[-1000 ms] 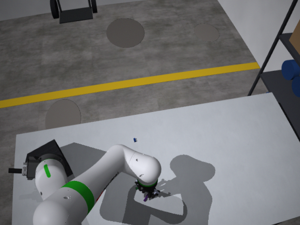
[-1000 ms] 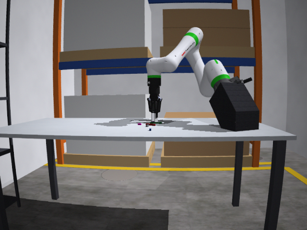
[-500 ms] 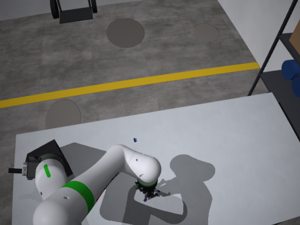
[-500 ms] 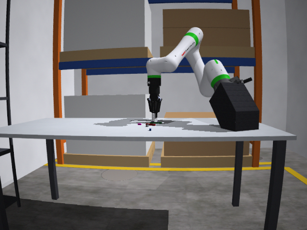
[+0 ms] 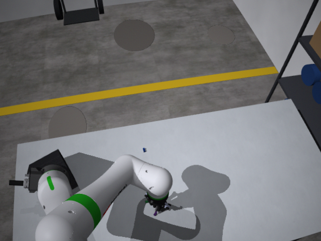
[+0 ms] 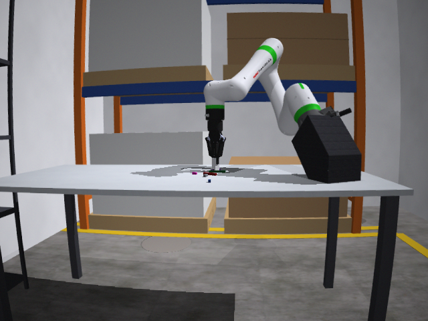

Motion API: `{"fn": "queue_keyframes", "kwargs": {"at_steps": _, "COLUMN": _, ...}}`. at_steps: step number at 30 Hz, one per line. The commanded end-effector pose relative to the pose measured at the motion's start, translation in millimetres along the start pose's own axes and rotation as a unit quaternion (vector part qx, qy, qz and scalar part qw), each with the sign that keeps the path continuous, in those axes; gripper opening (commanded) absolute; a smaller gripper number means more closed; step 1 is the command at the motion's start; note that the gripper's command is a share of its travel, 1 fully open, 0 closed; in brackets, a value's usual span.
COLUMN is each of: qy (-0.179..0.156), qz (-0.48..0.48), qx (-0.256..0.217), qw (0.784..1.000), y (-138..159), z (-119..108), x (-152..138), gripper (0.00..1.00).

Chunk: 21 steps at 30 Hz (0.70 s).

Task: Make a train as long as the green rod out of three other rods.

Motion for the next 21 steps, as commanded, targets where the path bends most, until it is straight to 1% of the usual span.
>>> {"fn": "queue_keyframes", "kwargs": {"at_steps": 1, "qy": 0.0, "qz": 0.0, "qx": 0.0, "qw": 1.0, "y": 0.2, "z": -0.1, "x": 0.0, "gripper": 0.03}}
{"fn": "queue_keyframes", "kwargs": {"at_steps": 18, "qy": 0.0, "qz": 0.0, "qx": 0.0, "qw": 1.0, "y": 0.2, "z": -0.2, "x": 0.0, "gripper": 0.03}}
{"fn": "queue_keyframes", "kwargs": {"at_steps": 21, "qy": 0.0, "qz": 0.0, "qx": 0.0, "qw": 1.0, "y": 0.2, "z": -3.4, "x": 0.0, "gripper": 0.03}}
Point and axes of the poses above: the point where the finger pads meet when closed, its own z axis out along the fingers, its own x axis across the jaws, y = z × x, the point moved 1 cm from there along -z, back along the fingers, and after that the axes turned 5 degrees about -z, right-handed, at the moved point
